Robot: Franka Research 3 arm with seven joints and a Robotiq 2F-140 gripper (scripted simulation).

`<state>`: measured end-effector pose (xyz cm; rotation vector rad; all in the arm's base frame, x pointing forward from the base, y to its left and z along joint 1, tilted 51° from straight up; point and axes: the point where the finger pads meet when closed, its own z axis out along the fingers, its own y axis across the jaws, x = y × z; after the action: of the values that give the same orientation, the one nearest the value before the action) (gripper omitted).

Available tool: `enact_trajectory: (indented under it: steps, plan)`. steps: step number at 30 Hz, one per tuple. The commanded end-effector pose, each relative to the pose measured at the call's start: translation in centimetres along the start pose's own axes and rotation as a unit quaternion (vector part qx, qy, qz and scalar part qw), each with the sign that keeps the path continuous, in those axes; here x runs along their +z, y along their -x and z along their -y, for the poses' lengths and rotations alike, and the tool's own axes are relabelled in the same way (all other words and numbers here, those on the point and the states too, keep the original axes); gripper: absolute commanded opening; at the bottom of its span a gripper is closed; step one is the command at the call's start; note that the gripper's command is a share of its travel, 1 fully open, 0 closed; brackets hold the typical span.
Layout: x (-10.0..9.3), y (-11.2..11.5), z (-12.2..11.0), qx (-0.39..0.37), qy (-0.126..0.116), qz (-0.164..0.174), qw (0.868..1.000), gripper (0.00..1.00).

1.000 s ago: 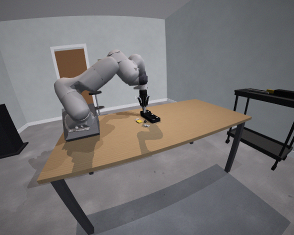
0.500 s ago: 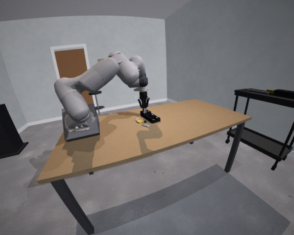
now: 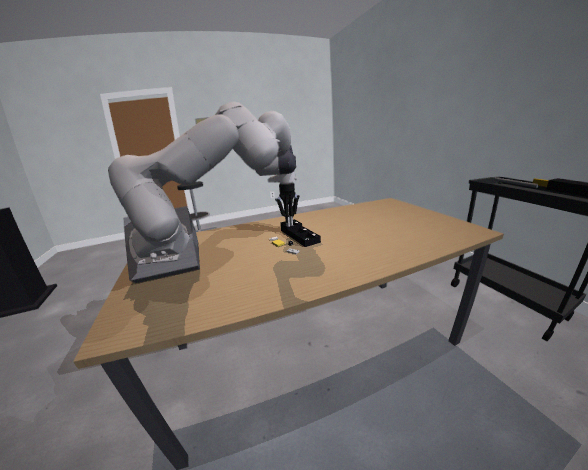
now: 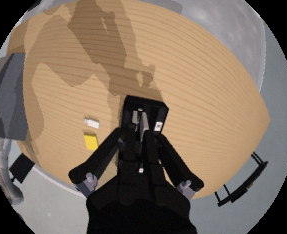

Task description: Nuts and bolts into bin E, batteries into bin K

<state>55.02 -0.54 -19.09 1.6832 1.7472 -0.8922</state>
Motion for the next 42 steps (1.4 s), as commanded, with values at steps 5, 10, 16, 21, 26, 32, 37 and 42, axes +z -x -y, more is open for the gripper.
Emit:
enact_trajectory:
  steps: [5,10,16,21,26,32,37,42]
  plan:
    - [0.1,0.1,-0.2,0.001,0.001,0.0,1.0,0.15]
    - [0.1,0.1,-0.2,0.001,0.001,0.0,1.0,0.15]
    - [0.1,0.1,-0.2,0.001,0.001,0.0,1.0,0.15]
    - [-0.2,0.1,-0.2,0.001,0.001,0.0,1.0,0.15]
    - [-0.9,0.1,-0.2,0.001,0.001,0.0,1.0,0.15]
    - [-1.7,0.1,-0.1,0.001,0.001,0.0,1.0,0.15]
    - [-2.1,0.1,-0.1,0.001,0.001,0.0,1.0,0.15]
    - [-2.7,0.1,-0.1,0.001,0.001,0.0,1.0,0.15]
